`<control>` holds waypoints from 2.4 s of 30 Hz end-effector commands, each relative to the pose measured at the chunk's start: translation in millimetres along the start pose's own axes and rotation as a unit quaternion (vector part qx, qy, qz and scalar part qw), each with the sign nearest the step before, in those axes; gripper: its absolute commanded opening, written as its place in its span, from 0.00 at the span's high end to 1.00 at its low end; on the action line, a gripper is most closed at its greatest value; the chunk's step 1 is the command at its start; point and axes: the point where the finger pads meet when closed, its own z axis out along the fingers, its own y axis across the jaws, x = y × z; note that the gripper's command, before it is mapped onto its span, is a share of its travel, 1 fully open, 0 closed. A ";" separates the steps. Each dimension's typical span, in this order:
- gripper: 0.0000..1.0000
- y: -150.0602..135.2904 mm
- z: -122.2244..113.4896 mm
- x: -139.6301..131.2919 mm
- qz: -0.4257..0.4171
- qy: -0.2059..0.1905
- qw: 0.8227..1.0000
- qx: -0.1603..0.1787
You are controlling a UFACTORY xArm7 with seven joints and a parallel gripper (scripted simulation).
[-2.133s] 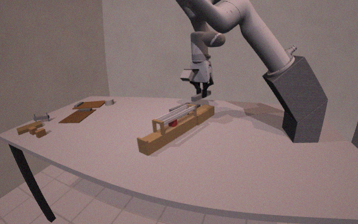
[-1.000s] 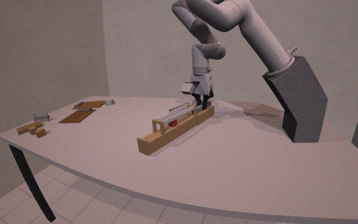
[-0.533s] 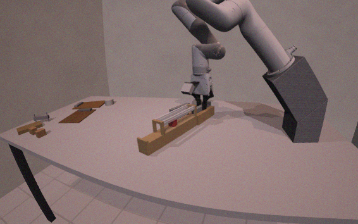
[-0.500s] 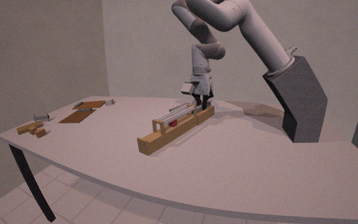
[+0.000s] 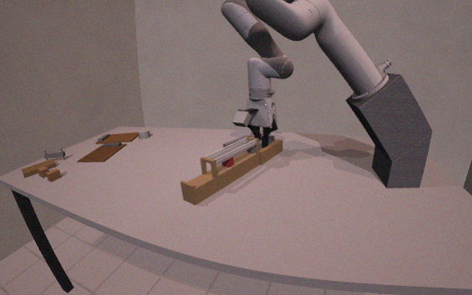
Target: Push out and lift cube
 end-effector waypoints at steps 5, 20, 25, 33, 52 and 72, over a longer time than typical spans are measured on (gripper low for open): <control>1.00 0.9 -0.3 20.7 0.000 -0.002 1.000 -0.002; 1.00 0.9 -0.3 29.4 0.000 -0.002 1.000 -0.001; 1.00 0.9 -0.3 29.4 0.000 -0.002 1.000 -0.001; 0.62 0.9 -0.3 29.4 0.000 -0.002 1.000 -0.001; 0.62 0.9 -0.3 29.4 0.000 -0.002 1.000 -0.001; 0.62 0.9 -24.1 29.5 0.000 -0.002 1.000 -0.001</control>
